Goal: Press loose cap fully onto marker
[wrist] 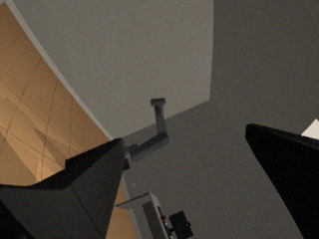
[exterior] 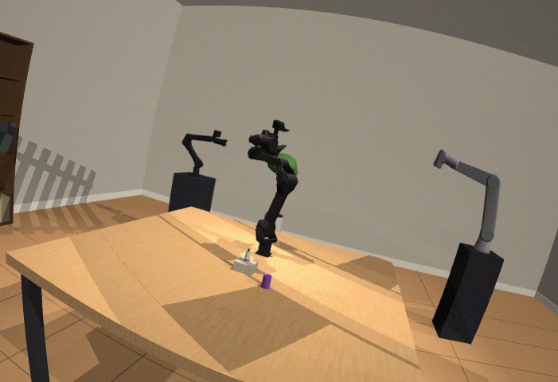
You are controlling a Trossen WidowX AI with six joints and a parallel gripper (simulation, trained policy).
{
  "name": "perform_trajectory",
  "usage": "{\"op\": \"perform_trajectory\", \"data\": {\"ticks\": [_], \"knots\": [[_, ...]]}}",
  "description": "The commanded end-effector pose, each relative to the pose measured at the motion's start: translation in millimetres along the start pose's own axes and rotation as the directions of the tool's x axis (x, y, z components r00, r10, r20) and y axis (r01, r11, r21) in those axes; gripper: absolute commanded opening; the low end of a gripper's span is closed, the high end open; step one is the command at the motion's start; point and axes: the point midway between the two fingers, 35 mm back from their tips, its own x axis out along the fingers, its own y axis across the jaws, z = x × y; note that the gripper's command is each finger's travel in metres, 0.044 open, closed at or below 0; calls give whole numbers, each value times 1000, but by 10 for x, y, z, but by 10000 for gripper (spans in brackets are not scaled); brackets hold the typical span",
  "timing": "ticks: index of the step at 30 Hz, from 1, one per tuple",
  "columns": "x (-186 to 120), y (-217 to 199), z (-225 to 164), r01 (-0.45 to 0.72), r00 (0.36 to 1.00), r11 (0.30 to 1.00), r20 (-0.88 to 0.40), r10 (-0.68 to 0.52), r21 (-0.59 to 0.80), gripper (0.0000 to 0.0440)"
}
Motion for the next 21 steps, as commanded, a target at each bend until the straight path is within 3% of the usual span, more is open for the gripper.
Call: {"op": "perform_trajectory", "data": {"ticks": [1,8,21], "knots": [[-12,-3,19,-2,1000,1000,9,2,1,374],[-114,-55,159,-11,997,1000,83,10,4,211],[-300,-136,377,-31,978,999,204,33,-15,241]]}}
